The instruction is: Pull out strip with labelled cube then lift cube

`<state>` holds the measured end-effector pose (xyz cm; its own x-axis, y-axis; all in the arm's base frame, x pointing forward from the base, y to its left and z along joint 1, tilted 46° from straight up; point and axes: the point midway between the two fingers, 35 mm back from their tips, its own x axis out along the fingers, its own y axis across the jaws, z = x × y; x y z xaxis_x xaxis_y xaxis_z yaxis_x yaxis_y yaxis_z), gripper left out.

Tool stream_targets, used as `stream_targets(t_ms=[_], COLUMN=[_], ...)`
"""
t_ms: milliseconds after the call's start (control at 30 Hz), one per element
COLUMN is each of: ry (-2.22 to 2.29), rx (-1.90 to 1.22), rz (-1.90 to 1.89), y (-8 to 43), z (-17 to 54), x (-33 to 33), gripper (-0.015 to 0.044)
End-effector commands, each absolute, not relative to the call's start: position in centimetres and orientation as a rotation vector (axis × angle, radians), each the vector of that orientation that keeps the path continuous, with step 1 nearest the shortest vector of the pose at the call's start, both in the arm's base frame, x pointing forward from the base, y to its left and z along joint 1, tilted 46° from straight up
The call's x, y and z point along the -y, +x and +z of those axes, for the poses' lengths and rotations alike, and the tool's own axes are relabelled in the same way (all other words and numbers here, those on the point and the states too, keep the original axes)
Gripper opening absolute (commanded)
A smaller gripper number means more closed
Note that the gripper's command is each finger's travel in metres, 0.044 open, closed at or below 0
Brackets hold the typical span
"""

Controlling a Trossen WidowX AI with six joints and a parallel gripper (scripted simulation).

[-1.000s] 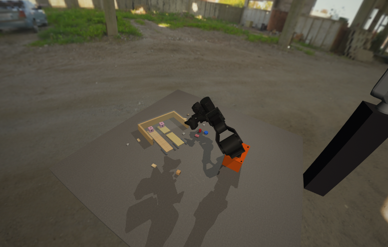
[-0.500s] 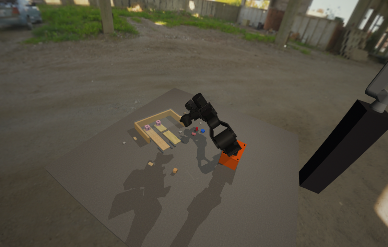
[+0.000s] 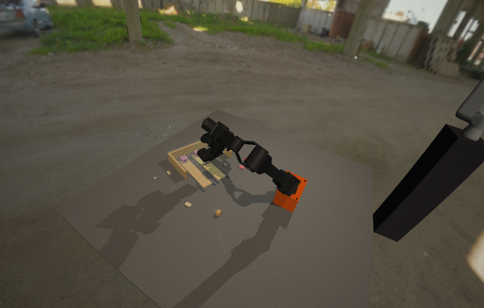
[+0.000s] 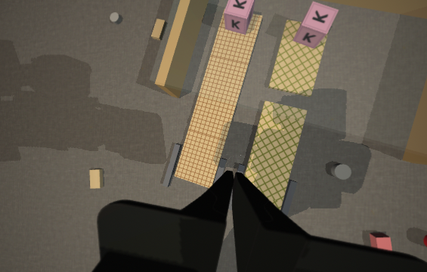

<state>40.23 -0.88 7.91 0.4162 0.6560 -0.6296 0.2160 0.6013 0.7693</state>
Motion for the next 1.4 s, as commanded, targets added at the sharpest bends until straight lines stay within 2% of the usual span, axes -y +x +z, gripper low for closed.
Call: stream_targets(t_ms=[0,200,1367], ry=[0.926,0.920,0.920], rx=[-1.304,-1.508,-1.508], rz=[0.346,0.348,0.349], y=[40.9,40.9,41.8], z=[8.1,8.8,5.4], x=[-2.1,-5.8,-9.1], gripper=[0.0000,0.0000,0.0000])
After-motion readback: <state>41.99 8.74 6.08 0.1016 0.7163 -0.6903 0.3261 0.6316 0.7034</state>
